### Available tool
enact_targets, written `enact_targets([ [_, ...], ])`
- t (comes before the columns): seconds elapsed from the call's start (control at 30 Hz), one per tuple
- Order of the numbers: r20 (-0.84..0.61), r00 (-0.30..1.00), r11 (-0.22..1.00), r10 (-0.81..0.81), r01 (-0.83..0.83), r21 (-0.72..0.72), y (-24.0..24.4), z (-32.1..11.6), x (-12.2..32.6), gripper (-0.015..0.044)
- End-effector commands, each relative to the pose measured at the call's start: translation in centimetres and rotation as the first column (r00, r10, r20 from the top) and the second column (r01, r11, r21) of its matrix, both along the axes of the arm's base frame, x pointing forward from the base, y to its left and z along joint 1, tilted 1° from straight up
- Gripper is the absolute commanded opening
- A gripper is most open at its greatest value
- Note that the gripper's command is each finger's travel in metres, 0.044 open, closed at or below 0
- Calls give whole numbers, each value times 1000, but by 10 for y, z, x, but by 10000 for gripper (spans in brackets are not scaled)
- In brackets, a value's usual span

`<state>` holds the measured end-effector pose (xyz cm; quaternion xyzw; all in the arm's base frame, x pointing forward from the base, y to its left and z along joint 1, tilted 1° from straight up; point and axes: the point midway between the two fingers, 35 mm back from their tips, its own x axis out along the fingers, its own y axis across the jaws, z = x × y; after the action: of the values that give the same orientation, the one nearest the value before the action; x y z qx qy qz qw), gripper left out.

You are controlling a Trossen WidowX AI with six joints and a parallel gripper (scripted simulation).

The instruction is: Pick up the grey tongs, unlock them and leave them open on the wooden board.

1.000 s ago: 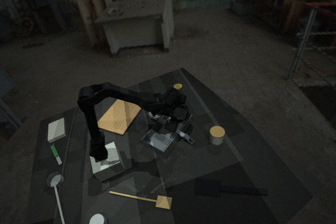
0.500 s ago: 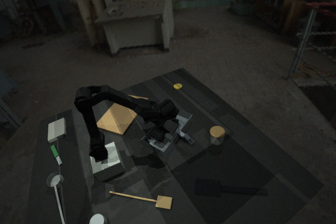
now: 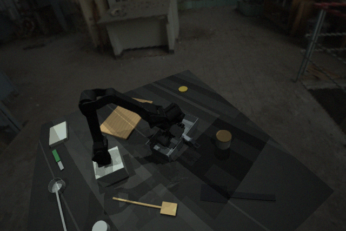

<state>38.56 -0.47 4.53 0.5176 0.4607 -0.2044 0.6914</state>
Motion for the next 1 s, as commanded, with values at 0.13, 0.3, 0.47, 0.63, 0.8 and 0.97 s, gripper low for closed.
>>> enact_targets([
  [0.13,-1,1000,1000,-1,1,2,3,-12,8,260],
  [0.3,-1,1000,1000,-1,1,2,4,-19,12,260],
  [0.47,-1,1000,1000,-1,1,2,6,-26,16,260],
  [0.63,-1,1000,1000,-1,1,3,8,-33,20,260],
  [0.8,0,1000,1000,-1,1,3,9,-40,24,260],
  [0.97,0,1000,1000,-1,1,3,11,-47,27,260],
])
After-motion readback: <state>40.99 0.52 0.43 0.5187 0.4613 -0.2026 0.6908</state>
